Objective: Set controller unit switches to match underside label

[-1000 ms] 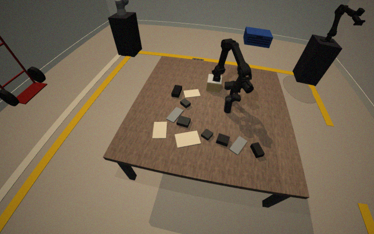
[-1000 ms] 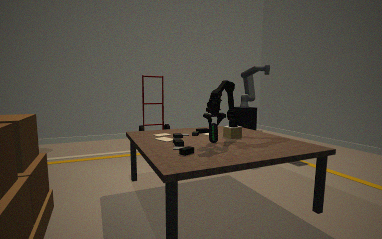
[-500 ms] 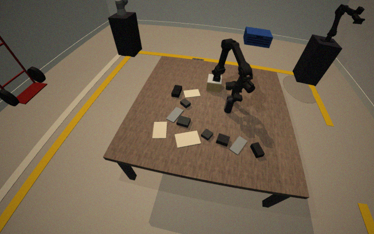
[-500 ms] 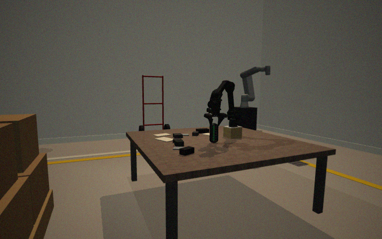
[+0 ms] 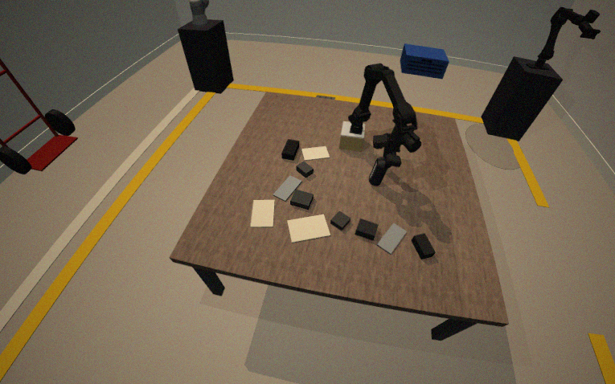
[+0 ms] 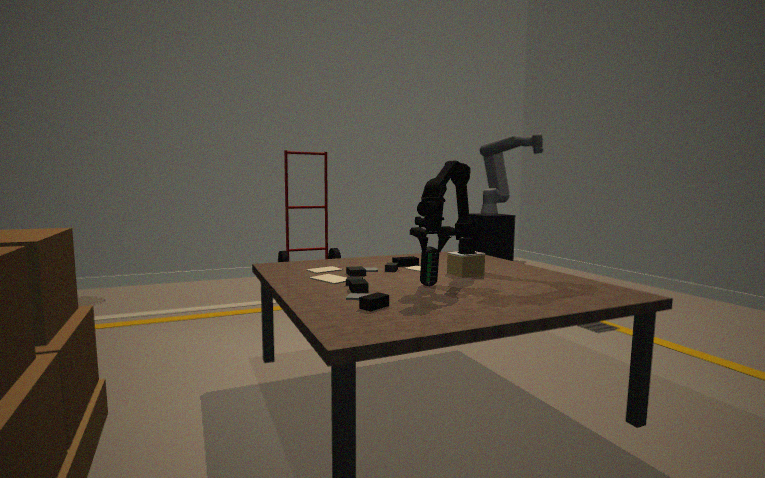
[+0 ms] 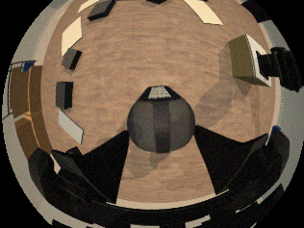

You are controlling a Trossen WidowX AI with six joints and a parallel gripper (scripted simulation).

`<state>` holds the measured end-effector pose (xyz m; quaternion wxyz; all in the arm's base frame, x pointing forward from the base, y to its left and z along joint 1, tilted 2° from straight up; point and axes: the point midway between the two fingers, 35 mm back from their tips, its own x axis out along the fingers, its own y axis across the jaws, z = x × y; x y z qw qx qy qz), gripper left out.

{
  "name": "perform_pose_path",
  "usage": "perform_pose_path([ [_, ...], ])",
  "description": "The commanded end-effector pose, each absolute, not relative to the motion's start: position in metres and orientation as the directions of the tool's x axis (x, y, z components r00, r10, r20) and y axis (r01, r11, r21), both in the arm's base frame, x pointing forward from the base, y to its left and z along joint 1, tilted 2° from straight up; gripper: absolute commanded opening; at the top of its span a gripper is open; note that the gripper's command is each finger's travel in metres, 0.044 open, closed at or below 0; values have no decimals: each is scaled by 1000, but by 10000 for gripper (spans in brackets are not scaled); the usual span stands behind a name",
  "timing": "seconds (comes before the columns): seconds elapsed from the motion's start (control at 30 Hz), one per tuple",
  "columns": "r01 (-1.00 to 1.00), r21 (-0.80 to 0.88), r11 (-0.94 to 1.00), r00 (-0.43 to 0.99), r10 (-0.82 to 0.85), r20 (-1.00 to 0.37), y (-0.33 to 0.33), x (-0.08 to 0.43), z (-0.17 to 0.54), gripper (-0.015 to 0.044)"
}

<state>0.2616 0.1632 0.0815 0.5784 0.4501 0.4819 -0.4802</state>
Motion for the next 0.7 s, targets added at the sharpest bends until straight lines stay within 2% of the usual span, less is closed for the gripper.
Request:
perform_pose_path([
  [0.0,990,53,128,66,-105,-992,168,261,78,336],
  [0.67,990,53,128,60,-57,-997,183,260,75,336],
])
